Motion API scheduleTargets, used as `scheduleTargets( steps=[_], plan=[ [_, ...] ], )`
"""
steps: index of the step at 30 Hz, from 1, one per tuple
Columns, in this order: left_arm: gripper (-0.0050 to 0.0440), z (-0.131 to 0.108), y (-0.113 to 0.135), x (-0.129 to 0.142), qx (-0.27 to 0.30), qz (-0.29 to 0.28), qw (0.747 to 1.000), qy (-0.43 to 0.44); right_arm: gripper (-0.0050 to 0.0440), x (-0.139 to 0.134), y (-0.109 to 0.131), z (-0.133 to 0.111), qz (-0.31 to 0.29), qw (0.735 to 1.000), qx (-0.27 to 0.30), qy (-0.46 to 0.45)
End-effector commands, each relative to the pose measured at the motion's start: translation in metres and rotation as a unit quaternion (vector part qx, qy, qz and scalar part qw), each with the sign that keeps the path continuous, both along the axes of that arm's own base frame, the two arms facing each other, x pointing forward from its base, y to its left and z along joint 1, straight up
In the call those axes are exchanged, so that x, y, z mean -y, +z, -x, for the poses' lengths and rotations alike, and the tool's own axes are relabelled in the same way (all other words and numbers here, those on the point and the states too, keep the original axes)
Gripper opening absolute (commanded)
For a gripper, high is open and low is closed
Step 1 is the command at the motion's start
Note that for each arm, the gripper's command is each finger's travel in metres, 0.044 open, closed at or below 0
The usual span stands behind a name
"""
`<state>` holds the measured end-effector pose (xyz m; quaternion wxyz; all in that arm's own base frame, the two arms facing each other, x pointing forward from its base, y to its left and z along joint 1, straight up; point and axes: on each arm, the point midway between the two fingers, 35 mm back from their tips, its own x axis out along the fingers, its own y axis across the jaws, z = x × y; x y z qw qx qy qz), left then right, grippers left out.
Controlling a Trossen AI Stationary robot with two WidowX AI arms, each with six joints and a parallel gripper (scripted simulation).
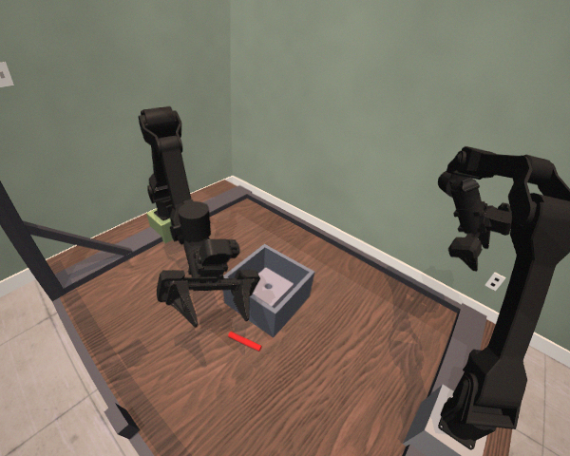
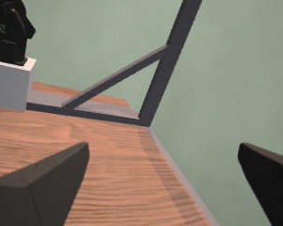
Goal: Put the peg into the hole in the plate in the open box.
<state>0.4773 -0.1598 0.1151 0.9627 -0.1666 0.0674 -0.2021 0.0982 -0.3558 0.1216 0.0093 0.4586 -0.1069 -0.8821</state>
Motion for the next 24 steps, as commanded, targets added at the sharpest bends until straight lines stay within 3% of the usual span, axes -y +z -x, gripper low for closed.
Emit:
scheduleTargets(
  steps=[1, 19, 24],
  plan=[
    [0.044, -0.002, 0.014, 0.0, 0.015, 0.004, 1.0, 0.0, 0.044, 0.001, 0.01, -0.001, 0.015, 1.0, 0.008, 0.0],
    [0.044, -0.002, 0.014, 0.0, 0.015, 0.004, 1.0, 0.0, 0.044, 0.001, 0.01, -0.001, 0.015, 1.0, 0.008, 0.0],
    [0.044, -0.011, 0.019, -0.009, 0.002, -0.015, 1.0, 0.016, 0.044, -0.007, 0.011, -0.021, -0.004, 0.998, 0.024, 0.06]
  ],
)
